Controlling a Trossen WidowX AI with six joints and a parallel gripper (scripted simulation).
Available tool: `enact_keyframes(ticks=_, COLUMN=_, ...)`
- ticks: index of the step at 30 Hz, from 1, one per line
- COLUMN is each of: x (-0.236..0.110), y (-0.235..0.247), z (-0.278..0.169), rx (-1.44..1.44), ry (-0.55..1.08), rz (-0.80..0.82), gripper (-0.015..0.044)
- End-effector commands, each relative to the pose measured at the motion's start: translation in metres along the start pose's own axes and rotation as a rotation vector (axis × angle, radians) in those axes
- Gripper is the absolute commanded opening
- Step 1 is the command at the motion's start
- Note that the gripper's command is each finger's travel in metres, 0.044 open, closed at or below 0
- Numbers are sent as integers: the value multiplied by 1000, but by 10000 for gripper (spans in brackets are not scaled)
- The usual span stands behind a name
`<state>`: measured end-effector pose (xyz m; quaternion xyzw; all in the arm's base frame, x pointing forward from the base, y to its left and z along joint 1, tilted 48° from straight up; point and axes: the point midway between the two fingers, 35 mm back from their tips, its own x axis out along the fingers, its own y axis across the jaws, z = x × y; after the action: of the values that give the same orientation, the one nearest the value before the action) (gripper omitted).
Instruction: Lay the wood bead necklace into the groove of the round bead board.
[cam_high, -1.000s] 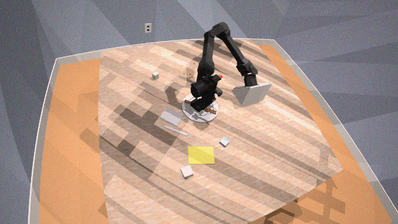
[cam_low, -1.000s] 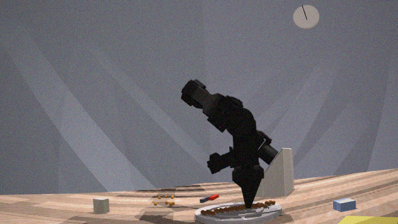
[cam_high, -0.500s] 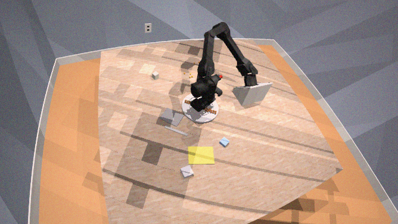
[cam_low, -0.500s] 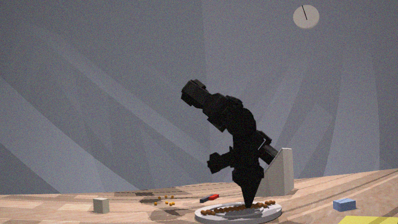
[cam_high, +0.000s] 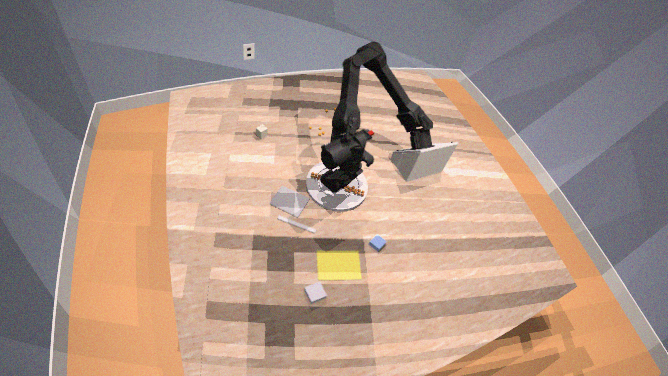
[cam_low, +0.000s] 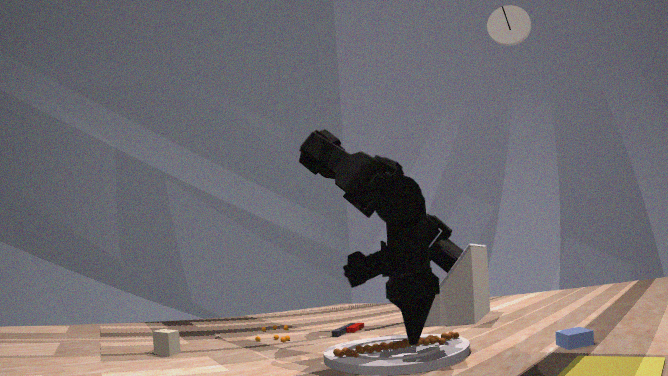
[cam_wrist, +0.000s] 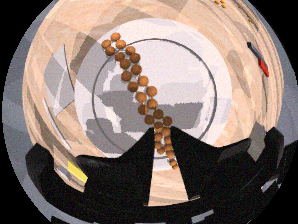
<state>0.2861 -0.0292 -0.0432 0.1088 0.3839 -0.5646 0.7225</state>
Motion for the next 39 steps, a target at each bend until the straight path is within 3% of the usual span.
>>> enact_keyframes(ticks=1, x=0, y=0, z=0, rx=2, ry=0, rz=1, gripper=0)
enact_keyframes(ticks=13, x=-25, y=-1, z=-1, rx=-6, ry=-1, rz=-4, gripper=0)
enact_keyframes(ticks=39, x=-25, y=-43, z=44, rx=-8, ry=-3, rz=-7, gripper=0)
